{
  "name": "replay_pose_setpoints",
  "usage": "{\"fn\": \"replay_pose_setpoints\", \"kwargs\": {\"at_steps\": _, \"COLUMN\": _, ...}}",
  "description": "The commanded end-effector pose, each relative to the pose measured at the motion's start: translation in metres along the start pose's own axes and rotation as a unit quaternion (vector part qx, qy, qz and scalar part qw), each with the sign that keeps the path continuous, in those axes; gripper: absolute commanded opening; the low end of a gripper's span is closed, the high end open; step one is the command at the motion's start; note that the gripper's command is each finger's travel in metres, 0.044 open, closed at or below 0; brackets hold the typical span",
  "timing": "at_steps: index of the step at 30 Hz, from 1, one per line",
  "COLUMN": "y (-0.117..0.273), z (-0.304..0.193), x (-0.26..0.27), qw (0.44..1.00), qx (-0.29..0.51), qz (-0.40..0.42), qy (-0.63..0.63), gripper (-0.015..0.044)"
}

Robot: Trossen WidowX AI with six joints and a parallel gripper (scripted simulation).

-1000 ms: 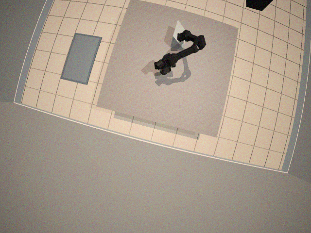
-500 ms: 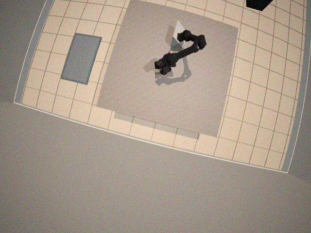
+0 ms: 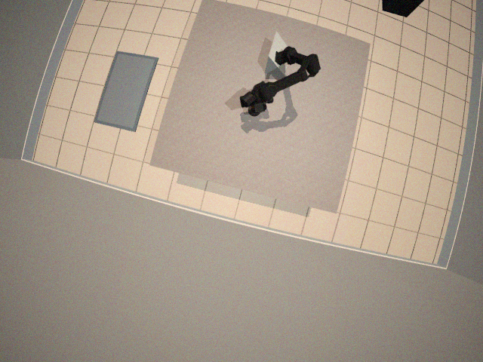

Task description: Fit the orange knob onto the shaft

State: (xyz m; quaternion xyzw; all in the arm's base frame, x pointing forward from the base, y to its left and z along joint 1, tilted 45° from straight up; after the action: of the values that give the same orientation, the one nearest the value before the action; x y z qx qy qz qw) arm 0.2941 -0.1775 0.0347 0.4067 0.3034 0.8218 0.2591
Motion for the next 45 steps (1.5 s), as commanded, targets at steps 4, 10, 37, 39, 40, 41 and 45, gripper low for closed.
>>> {"fn": "replay_pose_setpoints", "kwargs": {"at_steps": 4, "y": 0.0016, "z": 0.0017, "x": -0.0033, "qw": 1.0, "qx": 0.0, "qz": -0.003, "qy": 0.004, "gripper": 0.0}}
{"fn": "replay_pose_setpoints", "kwargs": {"at_steps": 10, "y": 0.0027, "z": 0.0032, "x": -0.0034, "qw": 1.0, "qx": 0.0, "qz": -0.003, "qy": 0.004, "gripper": 0.0}}
{"fn": "replay_pose_setpoints", "kwargs": {"at_steps": 37, "y": -0.0004, "z": 0.0011, "x": -0.0018, "qw": 1.0, "qx": 0.0, "qz": -0.003, "qy": 0.004, "gripper": 0.0}}
{"fn": "replay_pose_setpoints", "kwargs": {"at_steps": 39, "y": 0.0019, "z": 0.0019, "x": -0.0022, "qw": 1.0, "qx": 0.0, "qz": -0.003, "qy": 0.004, "gripper": 0.0}}
{"fn": "replay_pose_setpoints", "kwargs": {"at_steps": 40, "y": 0.0027, "z": 0.0023, "x": -0.0024, "qw": 1.0, "qx": 0.0, "qz": -0.003, "qy": 0.004, "gripper": 0.0}}
{"fn": "replay_pose_setpoints", "kwargs": {"at_steps": 41, "y": 0.0037, "z": 0.0027, "x": -0.0025, "qw": 1.0, "qx": 0.0, "qz": -0.003, "qy": 0.004, "gripper": 0.0}}
{"fn": "replay_pose_setpoints", "kwargs": {"at_steps": 45, "y": 0.0041, "z": 0.0032, "x": -0.0034, "qw": 1.0, "qx": 0.0, "qz": -0.003, "qy": 0.027, "gripper": 0.0}}
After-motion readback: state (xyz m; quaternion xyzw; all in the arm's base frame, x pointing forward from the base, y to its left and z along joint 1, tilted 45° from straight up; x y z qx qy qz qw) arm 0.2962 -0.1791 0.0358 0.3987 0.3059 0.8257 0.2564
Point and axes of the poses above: the point midway between the two fingers, 35 mm back from their tips, its own y axis back along the fingers, its own x axis across the jaws, z = x × y, the point moved 10 cm from there along y, back along the fingers, and after that the axes turned 15 degrees about y, right-handed, at the moved point
